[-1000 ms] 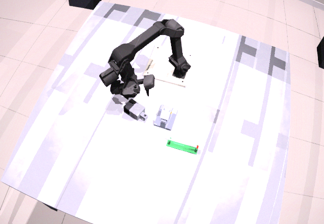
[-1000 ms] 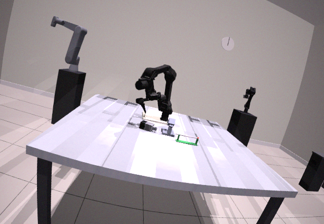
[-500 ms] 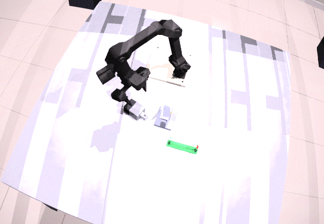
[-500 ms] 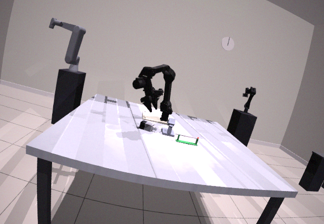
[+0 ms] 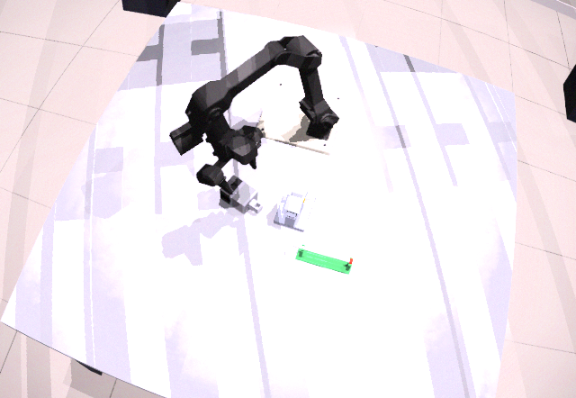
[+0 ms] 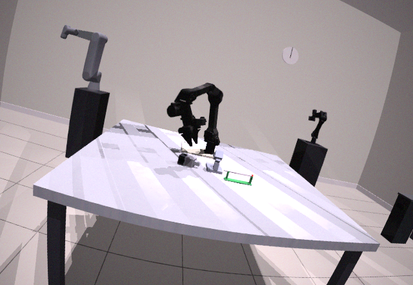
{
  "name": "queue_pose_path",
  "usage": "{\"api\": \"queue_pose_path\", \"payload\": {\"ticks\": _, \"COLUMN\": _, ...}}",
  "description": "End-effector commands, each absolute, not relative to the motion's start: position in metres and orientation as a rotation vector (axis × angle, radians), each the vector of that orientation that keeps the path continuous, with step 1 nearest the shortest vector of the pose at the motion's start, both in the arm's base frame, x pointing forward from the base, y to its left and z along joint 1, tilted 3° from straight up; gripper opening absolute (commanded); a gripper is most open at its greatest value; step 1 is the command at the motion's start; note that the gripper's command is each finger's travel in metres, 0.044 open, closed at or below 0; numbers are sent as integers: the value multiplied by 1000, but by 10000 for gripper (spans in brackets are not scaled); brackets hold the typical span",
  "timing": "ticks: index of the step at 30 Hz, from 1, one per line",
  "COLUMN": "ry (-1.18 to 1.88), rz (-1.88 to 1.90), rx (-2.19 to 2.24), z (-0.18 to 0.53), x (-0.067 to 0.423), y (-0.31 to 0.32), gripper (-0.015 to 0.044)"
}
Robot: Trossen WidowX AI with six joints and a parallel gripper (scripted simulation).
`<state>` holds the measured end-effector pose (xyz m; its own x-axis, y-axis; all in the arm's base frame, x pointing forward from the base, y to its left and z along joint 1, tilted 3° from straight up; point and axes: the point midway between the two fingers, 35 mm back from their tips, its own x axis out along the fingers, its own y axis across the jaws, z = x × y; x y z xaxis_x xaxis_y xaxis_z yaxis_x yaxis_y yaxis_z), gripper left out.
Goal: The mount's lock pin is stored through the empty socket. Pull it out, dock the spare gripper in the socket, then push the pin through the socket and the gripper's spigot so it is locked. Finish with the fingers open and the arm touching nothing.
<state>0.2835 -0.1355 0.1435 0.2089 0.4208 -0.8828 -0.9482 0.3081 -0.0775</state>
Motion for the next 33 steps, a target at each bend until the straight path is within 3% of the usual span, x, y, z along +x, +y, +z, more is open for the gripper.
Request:
{"api": "queue_pose_path", "payload": {"ticks": 1, "ry": 886, "rz": 1094, "rx": -725, "z": 119, "x": 283, "y": -135, "gripper": 440}}
{"api": "queue_pose_path", "payload": {"ticks": 33, "ry": 886, "rz": 1093, "rx": -725, "z": 59, "x": 285, "y": -139, "gripper": 440}}
